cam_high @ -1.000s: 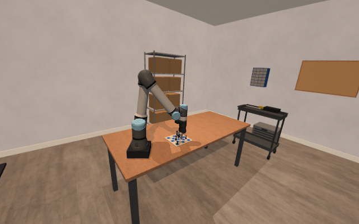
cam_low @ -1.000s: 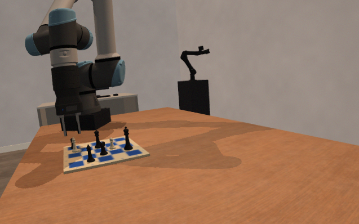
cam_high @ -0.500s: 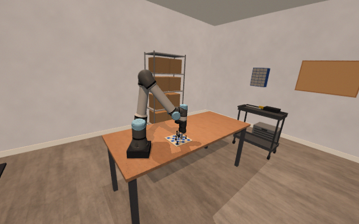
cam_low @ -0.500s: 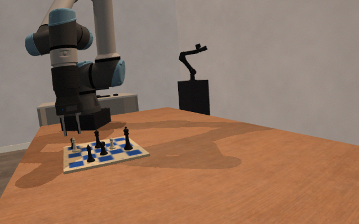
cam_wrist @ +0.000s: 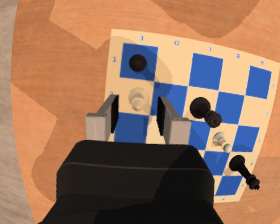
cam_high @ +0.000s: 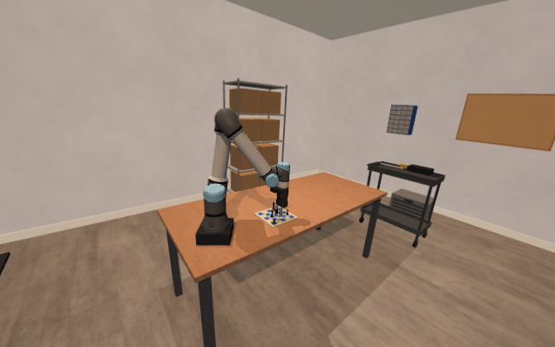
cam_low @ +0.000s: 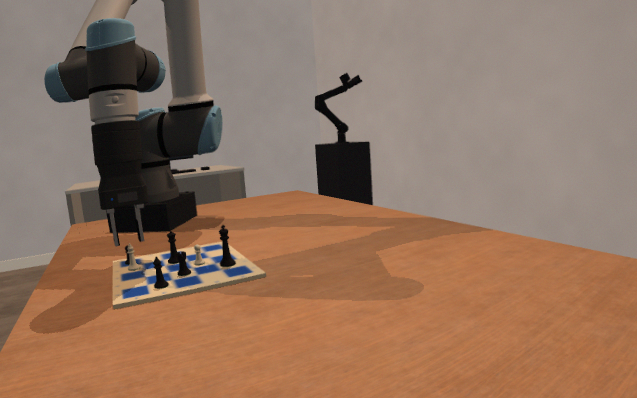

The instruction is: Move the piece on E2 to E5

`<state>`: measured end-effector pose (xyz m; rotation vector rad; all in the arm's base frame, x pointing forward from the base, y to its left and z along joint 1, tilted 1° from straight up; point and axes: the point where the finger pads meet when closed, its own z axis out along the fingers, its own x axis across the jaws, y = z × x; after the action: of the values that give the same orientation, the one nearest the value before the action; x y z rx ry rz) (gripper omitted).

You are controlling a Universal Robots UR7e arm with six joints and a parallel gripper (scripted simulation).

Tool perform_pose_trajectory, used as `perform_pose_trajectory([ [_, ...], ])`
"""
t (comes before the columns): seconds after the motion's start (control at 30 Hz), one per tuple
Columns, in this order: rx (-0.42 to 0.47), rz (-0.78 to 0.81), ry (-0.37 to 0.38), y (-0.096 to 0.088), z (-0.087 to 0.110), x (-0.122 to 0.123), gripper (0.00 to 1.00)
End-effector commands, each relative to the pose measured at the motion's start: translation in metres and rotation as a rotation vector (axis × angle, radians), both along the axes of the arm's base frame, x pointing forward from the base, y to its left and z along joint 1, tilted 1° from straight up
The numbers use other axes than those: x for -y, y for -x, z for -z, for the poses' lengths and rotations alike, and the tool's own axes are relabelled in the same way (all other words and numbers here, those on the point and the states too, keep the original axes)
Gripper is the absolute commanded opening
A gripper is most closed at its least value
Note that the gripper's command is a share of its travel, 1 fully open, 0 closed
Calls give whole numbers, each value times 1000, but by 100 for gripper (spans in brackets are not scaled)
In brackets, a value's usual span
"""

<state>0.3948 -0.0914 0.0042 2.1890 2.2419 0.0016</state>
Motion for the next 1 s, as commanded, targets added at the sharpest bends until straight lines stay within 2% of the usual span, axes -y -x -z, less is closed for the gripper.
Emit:
perform_pose_trajectory([
  [0.0,1,0,0,0,8,0,73],
  [0.33,1,0,0,0,28,0,73],
  [0.97,1,0,0,0,31,0,73],
])
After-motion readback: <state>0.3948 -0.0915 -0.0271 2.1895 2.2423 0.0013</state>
